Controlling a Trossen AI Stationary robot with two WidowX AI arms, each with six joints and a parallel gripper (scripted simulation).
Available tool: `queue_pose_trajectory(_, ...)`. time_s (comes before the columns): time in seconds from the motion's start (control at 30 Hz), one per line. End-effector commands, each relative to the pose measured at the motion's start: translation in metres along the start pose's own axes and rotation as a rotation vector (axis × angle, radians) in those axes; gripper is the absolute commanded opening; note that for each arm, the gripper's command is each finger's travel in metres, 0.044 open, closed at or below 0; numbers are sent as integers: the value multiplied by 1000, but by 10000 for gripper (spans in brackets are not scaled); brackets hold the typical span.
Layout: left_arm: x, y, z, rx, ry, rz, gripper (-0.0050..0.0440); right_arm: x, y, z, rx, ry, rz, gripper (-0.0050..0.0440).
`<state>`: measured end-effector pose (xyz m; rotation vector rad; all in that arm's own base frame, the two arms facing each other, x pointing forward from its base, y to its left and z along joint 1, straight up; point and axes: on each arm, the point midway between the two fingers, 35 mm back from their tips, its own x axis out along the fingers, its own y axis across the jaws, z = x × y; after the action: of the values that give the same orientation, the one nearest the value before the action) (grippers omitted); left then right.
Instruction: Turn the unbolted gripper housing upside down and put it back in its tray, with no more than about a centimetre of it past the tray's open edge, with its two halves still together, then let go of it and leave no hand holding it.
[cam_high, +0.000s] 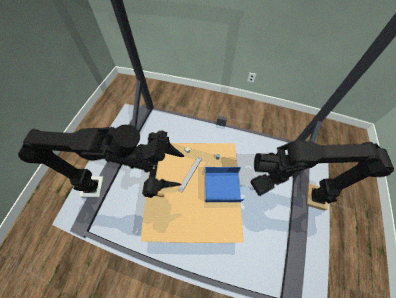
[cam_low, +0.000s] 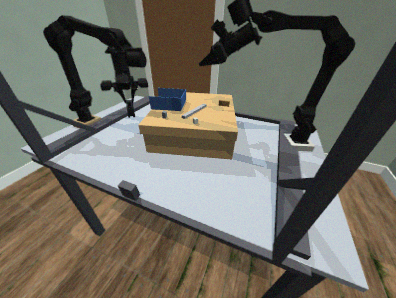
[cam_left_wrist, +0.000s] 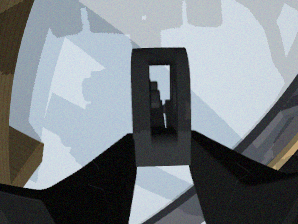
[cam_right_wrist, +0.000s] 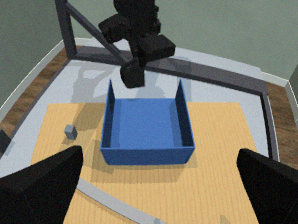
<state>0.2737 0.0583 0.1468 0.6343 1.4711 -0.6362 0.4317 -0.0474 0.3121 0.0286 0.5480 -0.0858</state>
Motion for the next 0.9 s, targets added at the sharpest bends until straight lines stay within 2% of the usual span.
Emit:
queue_pose_trajectory(0.0, -5, 1, 0, -78, -7, 18, 114, -10, 0, 10, -5, -31, -2, 437)
queue_pose_trajectory(0.87, -5, 1, 0, -495, -11, 16, 114, -10, 0, 10, -5, -31, -2, 437)
